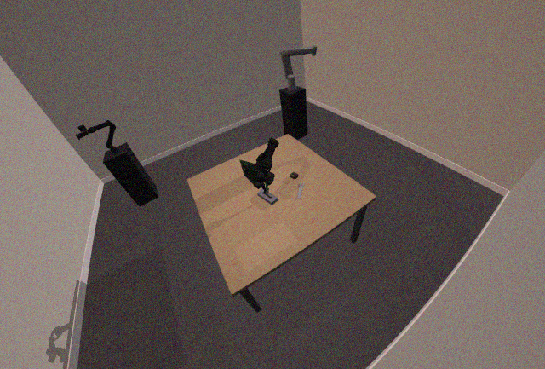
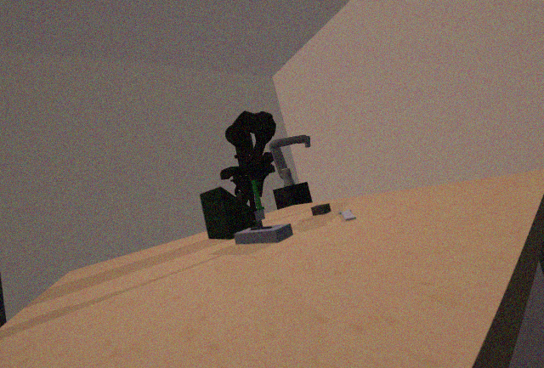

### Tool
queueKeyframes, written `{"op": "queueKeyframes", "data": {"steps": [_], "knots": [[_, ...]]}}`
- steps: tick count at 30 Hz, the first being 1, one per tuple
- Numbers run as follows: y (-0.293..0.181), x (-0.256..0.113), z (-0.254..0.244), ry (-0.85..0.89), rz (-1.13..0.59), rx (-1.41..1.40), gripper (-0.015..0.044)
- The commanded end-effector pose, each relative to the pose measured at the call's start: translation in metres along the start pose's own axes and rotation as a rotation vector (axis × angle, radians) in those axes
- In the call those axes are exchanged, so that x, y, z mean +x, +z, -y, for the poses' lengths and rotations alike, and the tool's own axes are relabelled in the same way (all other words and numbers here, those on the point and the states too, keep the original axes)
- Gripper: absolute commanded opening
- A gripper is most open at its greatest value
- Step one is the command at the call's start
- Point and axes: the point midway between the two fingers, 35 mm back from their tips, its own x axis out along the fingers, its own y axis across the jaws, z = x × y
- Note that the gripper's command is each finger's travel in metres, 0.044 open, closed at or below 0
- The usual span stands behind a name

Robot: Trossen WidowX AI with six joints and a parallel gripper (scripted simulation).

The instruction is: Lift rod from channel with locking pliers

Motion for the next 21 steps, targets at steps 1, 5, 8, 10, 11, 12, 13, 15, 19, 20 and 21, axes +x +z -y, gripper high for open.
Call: {"op": "queueKeyframes", "data": {"steps": [1, 5, 8, 10, 11, 12, 13, 15, 19, 20, 21], "knots": [[0.003, -0.011, -0.004, -0.004, 0.015, -0.006, 0.0106], [0.002, -0.016, -0.005, -0.008, 0.015, -0.006, 0.0106], [0.002, -0.017, -0.005, -0.008, 0.015, -0.005, 0.0106], [0.002, -0.018, -0.005, -0.008, 0.016, -0.005, 0.0106], [0.003, -0.018, -0.005, -0.008, 0.019, -0.005, 0.0106], [0.003, -0.019, -0.005, -0.008, 0.025, -0.005, 0.0106], [0.004, -0.020, -0.004, -0.008, 0.031, -0.004, 0.0106], [0.005, -0.022, -0.004, -0.007, 0.044, -0.003, 0.0106], [0.007, -0.027, -0.002, -0.006, 0.071, 0.000, 0.0106], [0.007, -0.028, -0.002, -0.006, 0.077, 0.000, 0.0106], [0.008, -0.029, -0.001, -0.006, 0.084, 0.001, 0.0106]]}}
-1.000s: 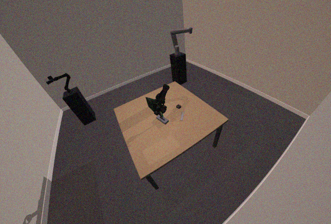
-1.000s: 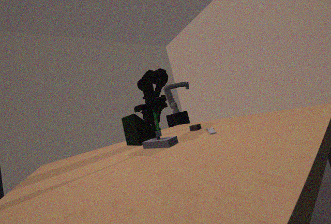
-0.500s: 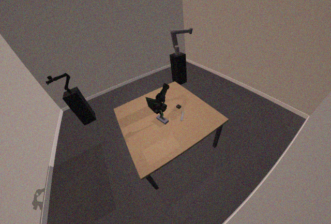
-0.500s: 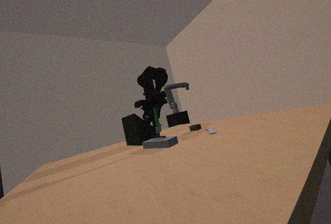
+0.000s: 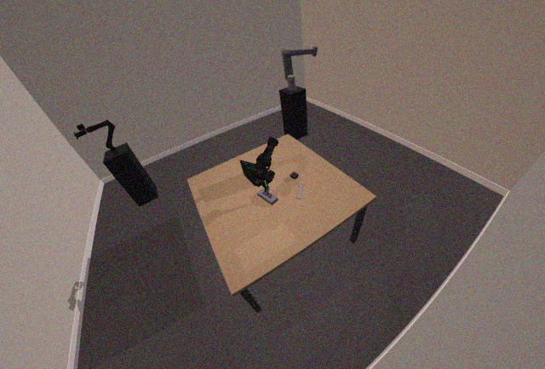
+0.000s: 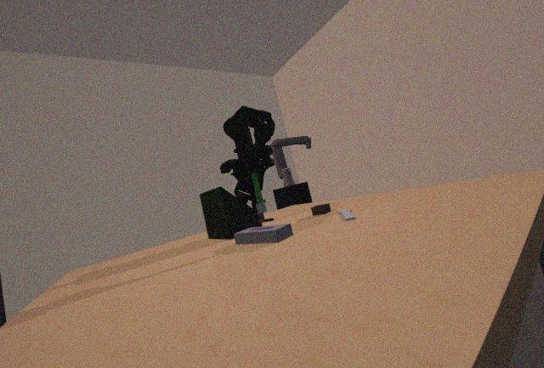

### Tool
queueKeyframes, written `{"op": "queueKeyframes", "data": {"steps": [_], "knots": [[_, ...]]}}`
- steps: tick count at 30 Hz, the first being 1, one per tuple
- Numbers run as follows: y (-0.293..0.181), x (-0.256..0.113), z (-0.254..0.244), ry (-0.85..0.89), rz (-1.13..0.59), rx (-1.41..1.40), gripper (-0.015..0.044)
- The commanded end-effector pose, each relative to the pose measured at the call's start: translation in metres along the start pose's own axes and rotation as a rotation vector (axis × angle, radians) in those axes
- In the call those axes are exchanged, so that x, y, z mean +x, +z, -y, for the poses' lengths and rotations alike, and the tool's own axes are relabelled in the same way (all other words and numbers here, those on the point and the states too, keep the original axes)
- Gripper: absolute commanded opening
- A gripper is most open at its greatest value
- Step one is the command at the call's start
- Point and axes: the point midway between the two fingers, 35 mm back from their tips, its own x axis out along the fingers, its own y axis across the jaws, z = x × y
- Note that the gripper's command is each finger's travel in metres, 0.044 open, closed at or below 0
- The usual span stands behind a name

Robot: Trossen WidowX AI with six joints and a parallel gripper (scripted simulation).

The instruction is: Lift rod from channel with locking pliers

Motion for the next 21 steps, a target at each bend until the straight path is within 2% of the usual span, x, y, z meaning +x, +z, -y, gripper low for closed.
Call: {"op": "queueKeyframes", "data": {"steps": [1, 21], "knots": [[0.005, -0.009, 0.002, -0.009, 0.040, -0.006, 0.0106], [0.014, -0.032, 0.010, -0.007, 0.171, 0.002, 0.0106]]}}
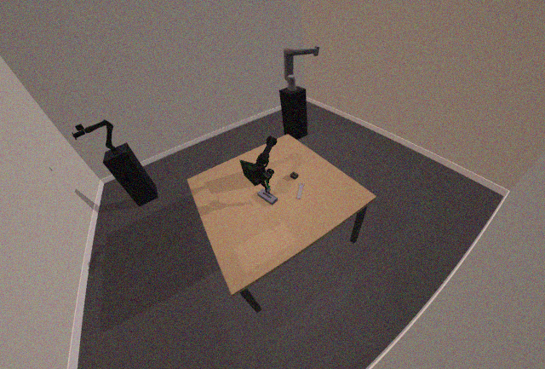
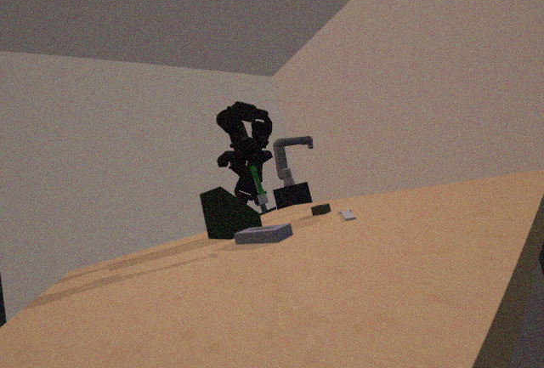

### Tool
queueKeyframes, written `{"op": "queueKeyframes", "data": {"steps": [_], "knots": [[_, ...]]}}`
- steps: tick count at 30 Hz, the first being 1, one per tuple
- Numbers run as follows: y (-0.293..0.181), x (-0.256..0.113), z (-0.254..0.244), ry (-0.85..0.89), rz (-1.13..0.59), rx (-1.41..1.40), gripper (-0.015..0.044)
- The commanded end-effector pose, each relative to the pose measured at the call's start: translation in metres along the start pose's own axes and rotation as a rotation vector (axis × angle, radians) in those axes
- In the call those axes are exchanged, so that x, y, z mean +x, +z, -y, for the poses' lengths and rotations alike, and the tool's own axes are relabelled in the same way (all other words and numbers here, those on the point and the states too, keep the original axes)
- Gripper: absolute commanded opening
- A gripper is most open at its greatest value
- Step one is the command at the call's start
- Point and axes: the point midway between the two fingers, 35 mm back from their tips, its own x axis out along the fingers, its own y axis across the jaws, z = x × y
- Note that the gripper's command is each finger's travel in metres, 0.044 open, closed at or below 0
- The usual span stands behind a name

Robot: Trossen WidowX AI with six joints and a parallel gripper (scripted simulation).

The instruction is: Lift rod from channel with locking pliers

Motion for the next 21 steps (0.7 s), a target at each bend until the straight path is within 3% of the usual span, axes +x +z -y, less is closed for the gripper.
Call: {"op": "queueKeyframes", "data": {"steps": [1, 21], "knots": [[0.006, -0.010, 0.002, -0.010, 0.042, -0.010, 0.0106], [0.017, -0.034, 0.009, -0.012, 0.171, -0.008, 0.0106]]}}
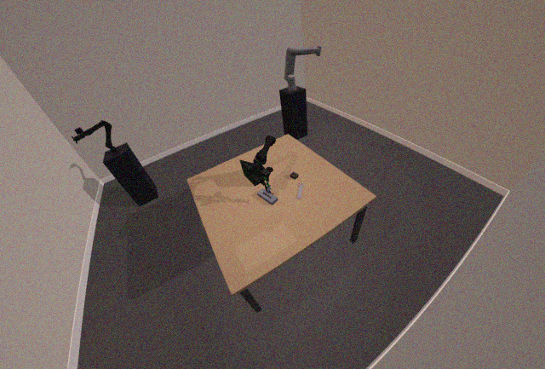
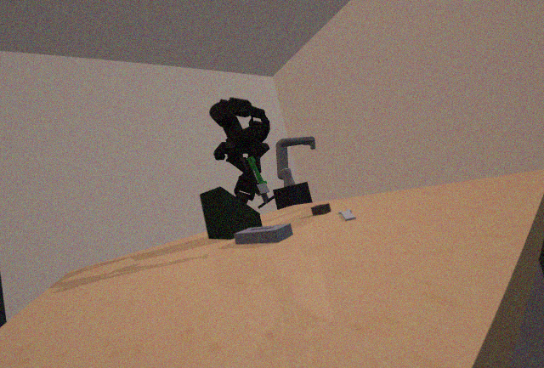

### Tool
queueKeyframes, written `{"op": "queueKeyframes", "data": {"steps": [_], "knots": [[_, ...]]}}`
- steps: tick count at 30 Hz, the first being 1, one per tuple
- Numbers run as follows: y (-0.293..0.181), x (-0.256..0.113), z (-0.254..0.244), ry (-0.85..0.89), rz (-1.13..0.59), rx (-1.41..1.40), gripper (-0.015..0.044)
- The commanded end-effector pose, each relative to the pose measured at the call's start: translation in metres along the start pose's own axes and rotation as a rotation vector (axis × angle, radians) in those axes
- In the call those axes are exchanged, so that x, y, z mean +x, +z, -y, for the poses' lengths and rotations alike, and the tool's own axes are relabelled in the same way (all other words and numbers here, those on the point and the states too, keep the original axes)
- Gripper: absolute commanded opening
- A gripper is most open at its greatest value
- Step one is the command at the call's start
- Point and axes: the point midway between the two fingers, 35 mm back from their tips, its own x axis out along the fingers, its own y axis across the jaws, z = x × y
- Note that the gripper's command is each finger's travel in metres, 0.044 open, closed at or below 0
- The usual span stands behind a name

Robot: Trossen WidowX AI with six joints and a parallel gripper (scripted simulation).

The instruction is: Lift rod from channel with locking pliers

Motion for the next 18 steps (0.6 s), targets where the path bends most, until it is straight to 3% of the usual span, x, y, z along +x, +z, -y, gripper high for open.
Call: {"op": "queueKeyframes", "data": {"steps": [1, 18], "knots": [[0.007, -0.010, 0.002, -0.011, 0.043, -0.013, 0.0106], [0.015, -0.027, 0.006, -0.013, 0.129, -0.015, 0.0106]]}}
